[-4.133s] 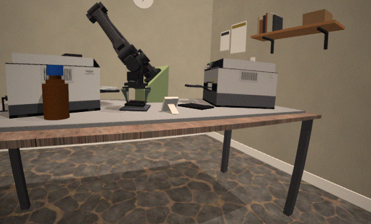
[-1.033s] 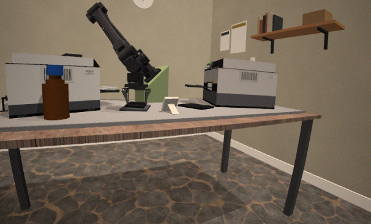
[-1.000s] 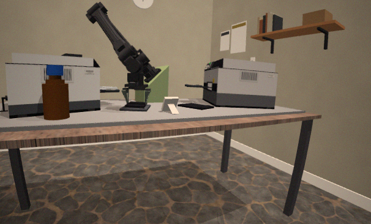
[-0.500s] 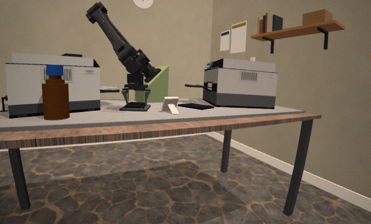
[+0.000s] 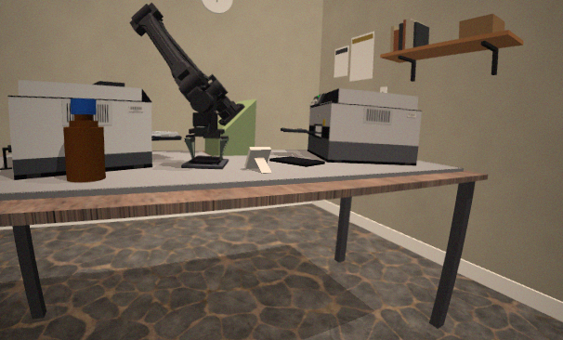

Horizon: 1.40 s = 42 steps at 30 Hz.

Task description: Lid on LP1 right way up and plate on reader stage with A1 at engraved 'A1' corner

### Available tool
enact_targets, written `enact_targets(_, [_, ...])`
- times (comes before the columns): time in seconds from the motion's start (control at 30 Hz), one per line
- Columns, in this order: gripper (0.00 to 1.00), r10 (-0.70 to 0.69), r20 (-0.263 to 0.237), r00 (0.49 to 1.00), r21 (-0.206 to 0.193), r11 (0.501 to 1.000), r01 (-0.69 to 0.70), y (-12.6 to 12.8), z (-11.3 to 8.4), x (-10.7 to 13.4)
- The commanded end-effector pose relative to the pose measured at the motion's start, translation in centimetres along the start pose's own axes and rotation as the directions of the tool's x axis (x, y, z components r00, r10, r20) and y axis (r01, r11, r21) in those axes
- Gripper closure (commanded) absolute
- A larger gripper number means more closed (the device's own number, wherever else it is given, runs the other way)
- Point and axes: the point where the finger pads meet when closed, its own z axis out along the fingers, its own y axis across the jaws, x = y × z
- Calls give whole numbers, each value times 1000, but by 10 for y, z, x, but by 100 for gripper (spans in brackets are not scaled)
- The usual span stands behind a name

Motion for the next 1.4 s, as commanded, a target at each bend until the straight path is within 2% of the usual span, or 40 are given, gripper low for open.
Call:
enact_targets(0.0, [14,6,2,1000,2,1000,-6,-2,5,-2])
enact_targets(1.0, [14,30,-6,1000,12,999,-30,-4,11,-1])
enact_targets(1.03, [14,12,12,1000,2,1000,-12,-2,-3,-3])
enact_targets(1.2, [14,23,11,1000,14,1000,-23,-6,-5,-7])
enact_targets(1.37, [14,29,26,999,1,1000,-29,-4,-10,-14])
